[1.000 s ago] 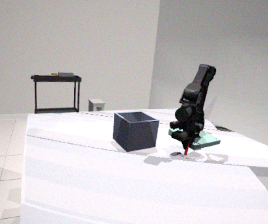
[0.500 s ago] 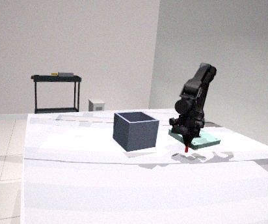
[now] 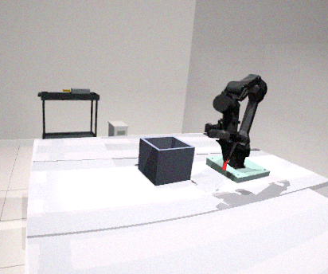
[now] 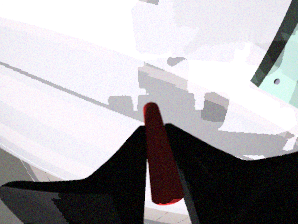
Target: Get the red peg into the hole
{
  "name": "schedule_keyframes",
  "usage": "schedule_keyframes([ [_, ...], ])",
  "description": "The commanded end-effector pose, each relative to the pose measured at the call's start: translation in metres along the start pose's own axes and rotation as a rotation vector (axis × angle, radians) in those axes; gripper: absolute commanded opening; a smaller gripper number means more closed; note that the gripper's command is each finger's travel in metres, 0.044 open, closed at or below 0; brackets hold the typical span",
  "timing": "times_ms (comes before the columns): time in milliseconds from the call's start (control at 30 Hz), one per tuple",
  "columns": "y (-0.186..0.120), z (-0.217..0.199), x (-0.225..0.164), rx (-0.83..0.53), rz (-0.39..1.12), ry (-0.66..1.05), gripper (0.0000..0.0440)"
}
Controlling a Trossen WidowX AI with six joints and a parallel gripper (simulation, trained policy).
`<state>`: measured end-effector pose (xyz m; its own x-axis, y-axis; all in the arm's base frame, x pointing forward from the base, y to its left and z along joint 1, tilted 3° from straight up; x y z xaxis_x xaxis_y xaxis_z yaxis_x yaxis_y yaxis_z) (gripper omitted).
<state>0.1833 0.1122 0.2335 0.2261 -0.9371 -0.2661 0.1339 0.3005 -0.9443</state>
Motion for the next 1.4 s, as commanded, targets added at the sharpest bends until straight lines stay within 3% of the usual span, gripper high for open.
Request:
schedule_keyframes([
  [0, -0.017, 0.004, 0.002, 0.049, -0.007, -0.011, 0.0],
  [500, -0.066, 0.02, 0.033, 0.158, -0.131, 0.011, 0.0],
  [1367, -0.081, 0.052, 0.104, 0.1, -0.247, 0.12, 0.0],
])
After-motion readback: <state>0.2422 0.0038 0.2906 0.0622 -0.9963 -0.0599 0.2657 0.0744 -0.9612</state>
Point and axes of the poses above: the point midway between the two fingers, 35 mm back from their tips, its own y axis out along the fingers, its own z axis across the jaws, x = y × z, the point moved 10 cm from there along -y, back along the fingers, and after that the axes turned 12 degrees about y, right-handed, at the moved point
